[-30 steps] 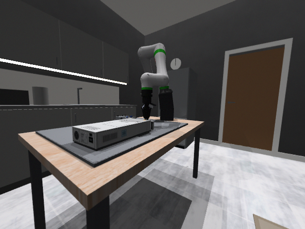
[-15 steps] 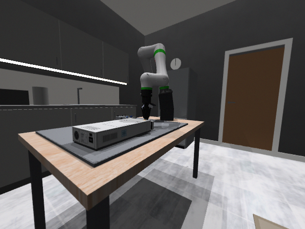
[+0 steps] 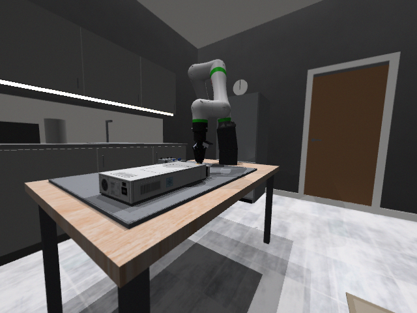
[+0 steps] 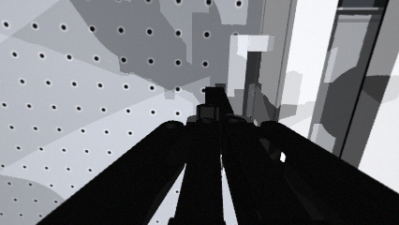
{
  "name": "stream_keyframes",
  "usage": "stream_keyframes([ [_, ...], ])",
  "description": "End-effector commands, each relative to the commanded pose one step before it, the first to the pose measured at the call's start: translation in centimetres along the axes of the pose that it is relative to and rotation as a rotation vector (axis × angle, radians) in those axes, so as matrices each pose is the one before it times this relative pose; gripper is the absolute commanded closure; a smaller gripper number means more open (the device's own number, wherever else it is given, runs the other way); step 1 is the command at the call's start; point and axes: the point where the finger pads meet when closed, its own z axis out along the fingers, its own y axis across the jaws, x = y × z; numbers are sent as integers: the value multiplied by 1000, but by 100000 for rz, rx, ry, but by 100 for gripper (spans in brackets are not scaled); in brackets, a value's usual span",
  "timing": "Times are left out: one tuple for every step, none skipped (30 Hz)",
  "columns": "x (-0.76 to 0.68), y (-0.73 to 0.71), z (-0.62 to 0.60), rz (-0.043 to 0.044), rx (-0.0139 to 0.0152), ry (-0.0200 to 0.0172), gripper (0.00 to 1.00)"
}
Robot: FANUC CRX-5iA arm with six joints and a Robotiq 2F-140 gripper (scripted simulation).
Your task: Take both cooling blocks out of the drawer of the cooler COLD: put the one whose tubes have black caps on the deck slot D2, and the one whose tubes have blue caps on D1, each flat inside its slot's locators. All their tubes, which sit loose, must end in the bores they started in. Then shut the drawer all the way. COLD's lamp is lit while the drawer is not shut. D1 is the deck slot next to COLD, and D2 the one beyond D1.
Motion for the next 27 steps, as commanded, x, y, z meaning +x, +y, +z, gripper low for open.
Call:
stream_keyframes([
  [33,195,-107,-20,-206,56,90],
  [0,33,0,0,0,0,90],
  [0,33,0,0,0,0,90],
  [0,33,0,0,0,0,90],
  [0,33,0,0,0,0,90],
  [0,33,0,0,0,0,90],
  [0,33,0,0,0,0,90],
  [0,33,0,0,0,0,90],
  [0,33,0,0,0,0,90],
  [0,33,0,0,0,0,90],
  [0,33,0,0,0,0,90],
  [0,33,0,0,0,0,90],
  [0,0,0,0,0,0,90],
  [0,0,0,0,0,0,90],
  [0,36,0,0,1,0,90],
  [0,32,0,0,-1,0,90],
  [0,33,0,0,0,0,90],
  [0,33,0,0,0,0,90],
  [0,33,0,0,0,0,90],
  [0,33,0,0,0,0,90],
  [0,33,0,0,0,0,90],
  [0,33,0,0,0,0,90],
  [0,33,0,0,0,0,90],
  [0,33,0,0,0,0,90],
  [0,33,0,0,0,0,90],
  [0,33,0,0,0,0,90],
  [0,33,0,0,0,0,90],
])
